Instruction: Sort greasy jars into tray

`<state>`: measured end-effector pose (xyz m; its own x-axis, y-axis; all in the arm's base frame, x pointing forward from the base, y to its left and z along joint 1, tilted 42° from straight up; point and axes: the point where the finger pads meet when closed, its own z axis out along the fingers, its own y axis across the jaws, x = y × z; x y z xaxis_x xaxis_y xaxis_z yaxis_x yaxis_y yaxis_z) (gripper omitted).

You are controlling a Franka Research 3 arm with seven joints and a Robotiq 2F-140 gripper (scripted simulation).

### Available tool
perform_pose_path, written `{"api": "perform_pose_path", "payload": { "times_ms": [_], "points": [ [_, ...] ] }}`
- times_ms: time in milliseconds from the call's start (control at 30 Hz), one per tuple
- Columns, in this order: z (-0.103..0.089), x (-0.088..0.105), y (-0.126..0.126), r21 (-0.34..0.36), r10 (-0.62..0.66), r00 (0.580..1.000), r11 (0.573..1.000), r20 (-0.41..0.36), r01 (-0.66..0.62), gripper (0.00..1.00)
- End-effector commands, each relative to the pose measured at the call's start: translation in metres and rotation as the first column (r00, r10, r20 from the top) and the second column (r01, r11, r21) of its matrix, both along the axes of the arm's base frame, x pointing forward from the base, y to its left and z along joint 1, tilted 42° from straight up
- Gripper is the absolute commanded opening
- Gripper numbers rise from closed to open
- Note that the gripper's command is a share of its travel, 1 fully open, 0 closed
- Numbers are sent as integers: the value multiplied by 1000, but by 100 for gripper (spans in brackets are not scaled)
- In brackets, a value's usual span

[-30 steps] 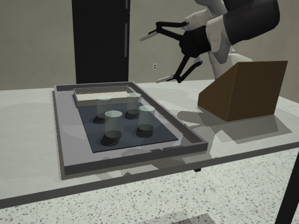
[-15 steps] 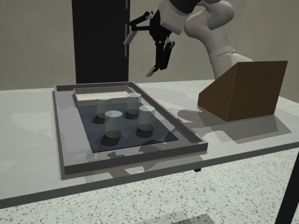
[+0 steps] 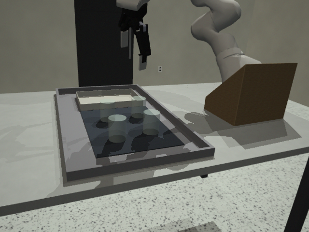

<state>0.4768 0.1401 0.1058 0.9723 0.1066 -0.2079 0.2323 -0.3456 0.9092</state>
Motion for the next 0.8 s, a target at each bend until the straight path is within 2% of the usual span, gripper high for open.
{"api": "perform_pose_path", "payload": {
  "times_ms": [0,33,100,267,433,600,667,767],
  "points": [
    [10,2,-8,98,-99,995,990,1,98,100],
    [14,4,-11,121,-125,992,985,6,123,100],
    [14,4,-11,121,-125,992,985,6,123,100],
    [38,14,-24,241,-251,968,941,23,238,100],
    [65,24,-37,360,-369,929,871,32,334,100],
    [95,35,-50,475,-477,878,781,34,406,100],
    [95,35,-50,475,-477,878,781,34,406,100],
    [115,41,-58,542,-537,843,718,33,436,100]
  ]
}}
